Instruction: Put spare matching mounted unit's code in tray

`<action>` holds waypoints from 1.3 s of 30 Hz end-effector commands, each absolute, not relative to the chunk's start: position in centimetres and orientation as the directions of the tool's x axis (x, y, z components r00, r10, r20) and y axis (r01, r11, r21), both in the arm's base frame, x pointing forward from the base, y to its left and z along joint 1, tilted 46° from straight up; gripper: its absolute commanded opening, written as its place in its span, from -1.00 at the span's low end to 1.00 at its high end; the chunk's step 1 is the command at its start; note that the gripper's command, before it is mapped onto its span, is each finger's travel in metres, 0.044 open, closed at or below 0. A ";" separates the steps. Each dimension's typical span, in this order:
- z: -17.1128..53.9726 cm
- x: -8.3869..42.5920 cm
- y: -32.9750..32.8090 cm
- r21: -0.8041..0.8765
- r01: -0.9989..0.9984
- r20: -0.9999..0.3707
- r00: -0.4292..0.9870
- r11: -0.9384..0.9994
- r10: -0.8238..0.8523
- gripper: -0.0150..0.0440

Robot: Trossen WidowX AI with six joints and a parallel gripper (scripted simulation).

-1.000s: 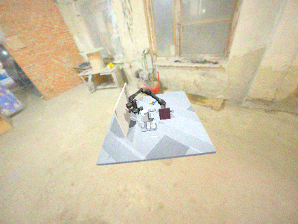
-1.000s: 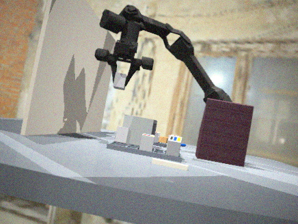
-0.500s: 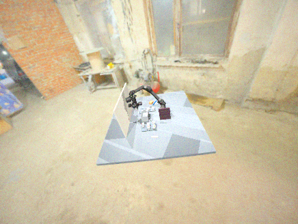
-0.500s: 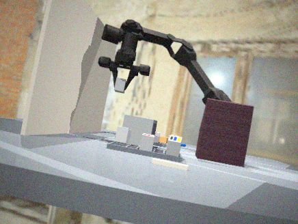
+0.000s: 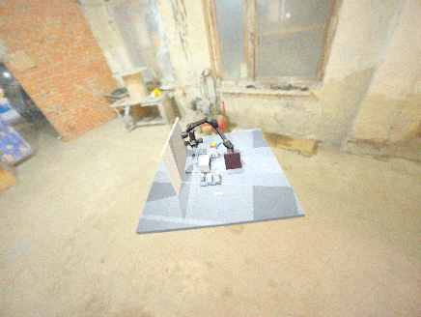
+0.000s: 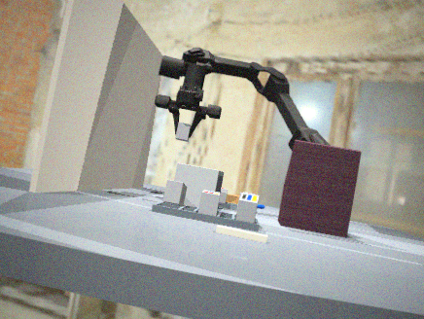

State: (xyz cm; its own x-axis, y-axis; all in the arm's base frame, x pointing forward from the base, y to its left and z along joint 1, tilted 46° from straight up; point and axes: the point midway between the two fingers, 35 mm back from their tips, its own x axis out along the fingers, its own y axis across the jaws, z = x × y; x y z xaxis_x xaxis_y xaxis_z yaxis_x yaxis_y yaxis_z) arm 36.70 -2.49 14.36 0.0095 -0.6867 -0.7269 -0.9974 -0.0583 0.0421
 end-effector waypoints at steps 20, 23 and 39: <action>17.9 33.9 -8.1 0.057 -0.997 -0.701 -0.005 -0.049 -0.713 -0.49; 17.7 34.0 -8.2 0.057 -0.997 -0.701 -0.005 -0.049 -0.713 -0.49; 16.5 34.2 -9.3 0.057 -0.997 -0.703 -0.005 -0.049 -0.711 -0.49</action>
State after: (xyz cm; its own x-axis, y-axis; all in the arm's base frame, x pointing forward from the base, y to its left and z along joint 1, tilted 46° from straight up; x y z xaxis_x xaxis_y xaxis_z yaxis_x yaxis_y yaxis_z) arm 34.31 -9.08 16.91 -0.0013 -0.7088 -0.7054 -0.9979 -0.0451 0.0472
